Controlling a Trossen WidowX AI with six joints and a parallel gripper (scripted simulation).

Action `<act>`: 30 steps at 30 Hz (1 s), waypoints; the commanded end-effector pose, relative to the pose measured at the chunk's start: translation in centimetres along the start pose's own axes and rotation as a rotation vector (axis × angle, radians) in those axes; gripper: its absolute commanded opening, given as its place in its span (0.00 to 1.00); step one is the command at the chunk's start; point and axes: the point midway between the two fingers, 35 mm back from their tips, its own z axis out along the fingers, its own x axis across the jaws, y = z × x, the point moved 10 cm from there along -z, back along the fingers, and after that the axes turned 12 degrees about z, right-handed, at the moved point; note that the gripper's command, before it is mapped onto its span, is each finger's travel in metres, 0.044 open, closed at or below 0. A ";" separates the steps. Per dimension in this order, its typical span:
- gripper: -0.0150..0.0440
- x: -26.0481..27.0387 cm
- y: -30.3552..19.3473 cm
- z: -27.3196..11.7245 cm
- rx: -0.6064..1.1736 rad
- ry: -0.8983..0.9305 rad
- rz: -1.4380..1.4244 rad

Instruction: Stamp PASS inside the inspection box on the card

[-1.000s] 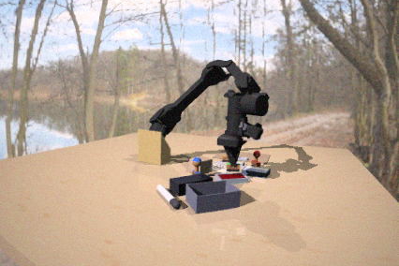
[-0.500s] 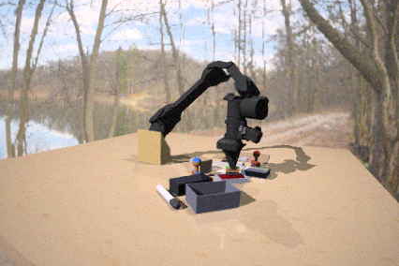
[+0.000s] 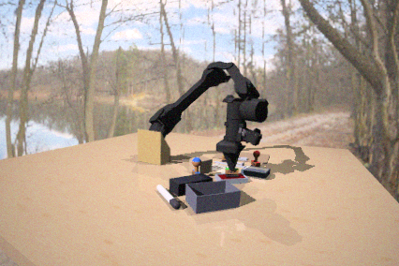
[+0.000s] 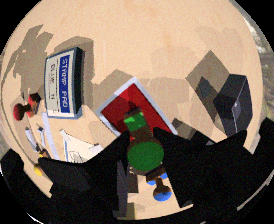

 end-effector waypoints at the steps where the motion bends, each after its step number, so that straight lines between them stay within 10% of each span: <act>1: 0.25 0.0 0.0 0.2 0.000 0.004 0.000; 30: 0.25 0.0 0.0 0.6 0.000 0.004 0.000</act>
